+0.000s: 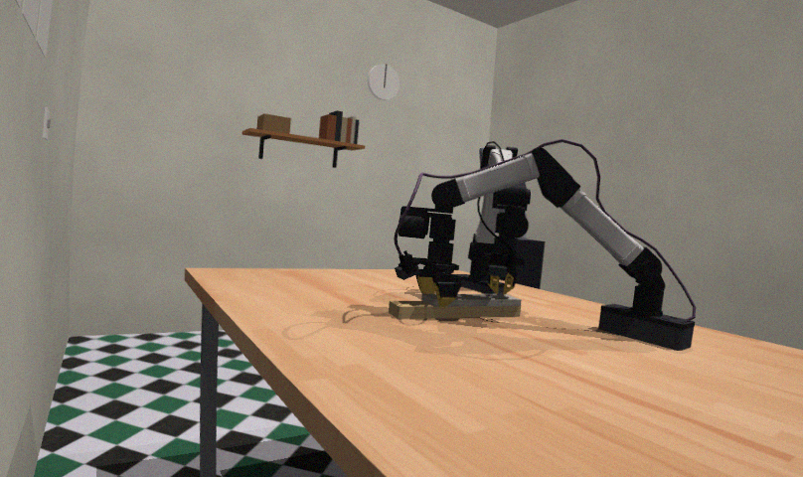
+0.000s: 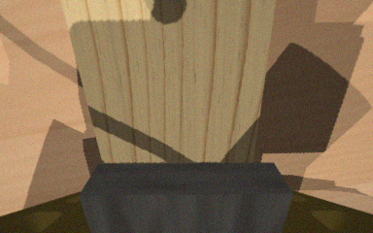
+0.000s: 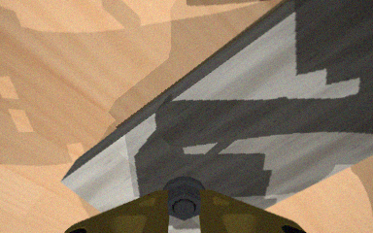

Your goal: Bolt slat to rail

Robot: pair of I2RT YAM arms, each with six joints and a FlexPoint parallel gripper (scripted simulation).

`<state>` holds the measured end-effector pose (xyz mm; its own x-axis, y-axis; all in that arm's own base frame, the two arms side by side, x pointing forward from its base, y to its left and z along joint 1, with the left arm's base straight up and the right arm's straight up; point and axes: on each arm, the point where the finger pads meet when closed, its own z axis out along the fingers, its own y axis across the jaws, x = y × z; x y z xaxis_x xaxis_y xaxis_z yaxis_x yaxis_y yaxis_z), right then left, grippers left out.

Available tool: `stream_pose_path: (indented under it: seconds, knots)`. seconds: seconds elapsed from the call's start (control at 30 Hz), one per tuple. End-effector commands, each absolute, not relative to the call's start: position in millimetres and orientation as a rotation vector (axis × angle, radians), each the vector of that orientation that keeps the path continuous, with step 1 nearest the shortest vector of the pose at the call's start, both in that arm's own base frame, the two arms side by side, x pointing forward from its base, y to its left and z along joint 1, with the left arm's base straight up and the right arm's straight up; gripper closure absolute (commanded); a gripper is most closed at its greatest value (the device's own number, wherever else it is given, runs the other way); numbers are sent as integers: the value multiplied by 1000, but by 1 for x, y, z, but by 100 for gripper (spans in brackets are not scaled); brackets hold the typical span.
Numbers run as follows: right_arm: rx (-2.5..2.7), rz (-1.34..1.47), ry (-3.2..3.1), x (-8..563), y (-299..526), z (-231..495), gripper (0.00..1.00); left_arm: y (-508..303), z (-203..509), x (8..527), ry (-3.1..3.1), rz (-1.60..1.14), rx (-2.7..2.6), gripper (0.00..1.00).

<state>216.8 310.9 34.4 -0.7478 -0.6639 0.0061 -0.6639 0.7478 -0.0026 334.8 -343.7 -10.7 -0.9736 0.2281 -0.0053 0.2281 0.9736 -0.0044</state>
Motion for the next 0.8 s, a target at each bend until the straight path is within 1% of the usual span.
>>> stream_pose_path:
  seconds: [0.0,0.37,0.43,0.77]
  knots:
    - [815,-18,-3043,217,311,40,86,-345,-4,338,3099,-25,364,33]
    - [135,-29,-3150,218,312,41,86,-345,-4,338,3099,-25,364,33]
    - [135,-29,-3150,218,312,41,86,-345,-4,338,3099,-25,364,33]
    - [-490,-40,-3113,219,313,41,86,-345,-4,338,3099,-25,364,33]
